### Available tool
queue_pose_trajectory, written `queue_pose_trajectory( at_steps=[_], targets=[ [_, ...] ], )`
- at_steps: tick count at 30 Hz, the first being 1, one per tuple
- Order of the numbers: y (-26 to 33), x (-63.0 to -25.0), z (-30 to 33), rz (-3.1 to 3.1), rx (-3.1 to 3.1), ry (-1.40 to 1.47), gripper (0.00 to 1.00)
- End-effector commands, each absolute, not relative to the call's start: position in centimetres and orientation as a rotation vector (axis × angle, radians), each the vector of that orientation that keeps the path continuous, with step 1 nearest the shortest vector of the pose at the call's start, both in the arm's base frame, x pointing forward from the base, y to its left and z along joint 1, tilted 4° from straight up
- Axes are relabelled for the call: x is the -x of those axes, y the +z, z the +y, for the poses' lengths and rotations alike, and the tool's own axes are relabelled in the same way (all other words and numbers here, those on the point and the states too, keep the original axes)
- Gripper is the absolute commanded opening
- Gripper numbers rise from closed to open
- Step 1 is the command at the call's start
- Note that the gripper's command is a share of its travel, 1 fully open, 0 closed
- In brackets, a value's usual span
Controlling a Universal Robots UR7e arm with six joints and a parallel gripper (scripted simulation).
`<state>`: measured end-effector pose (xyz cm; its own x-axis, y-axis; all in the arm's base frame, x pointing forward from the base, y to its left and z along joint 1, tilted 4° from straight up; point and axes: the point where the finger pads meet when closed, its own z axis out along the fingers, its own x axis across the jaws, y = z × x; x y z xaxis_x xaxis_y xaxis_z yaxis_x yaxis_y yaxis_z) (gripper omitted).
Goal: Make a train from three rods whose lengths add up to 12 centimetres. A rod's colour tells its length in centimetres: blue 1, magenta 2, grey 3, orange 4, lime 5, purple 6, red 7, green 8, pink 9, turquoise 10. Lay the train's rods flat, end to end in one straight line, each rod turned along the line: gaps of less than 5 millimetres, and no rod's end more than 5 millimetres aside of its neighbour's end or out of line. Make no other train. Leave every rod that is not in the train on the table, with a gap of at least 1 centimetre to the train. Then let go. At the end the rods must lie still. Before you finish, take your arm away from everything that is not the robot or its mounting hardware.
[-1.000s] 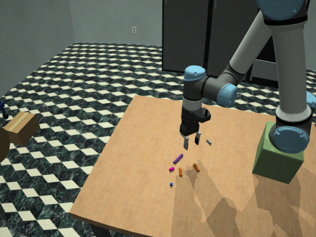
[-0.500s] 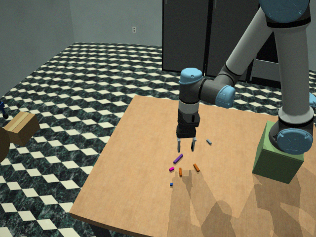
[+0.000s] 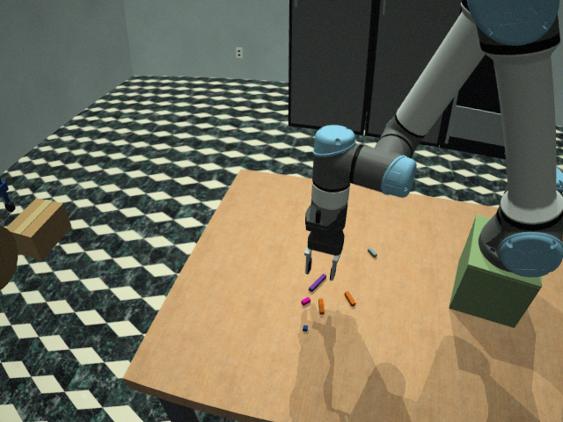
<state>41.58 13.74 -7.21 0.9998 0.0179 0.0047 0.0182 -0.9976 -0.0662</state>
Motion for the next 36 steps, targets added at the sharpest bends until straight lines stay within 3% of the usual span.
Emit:
queue_pose_trajectory(
  at_steps=[1, 36],
  targets=[
    [-7.0, -42.1, 14.8, 0.222, 3.067, 0.0, 1.0],
    [-6.7, -43.3, 17.4, 0.904, 2.94, 0.023, 1.0]
  ],
)
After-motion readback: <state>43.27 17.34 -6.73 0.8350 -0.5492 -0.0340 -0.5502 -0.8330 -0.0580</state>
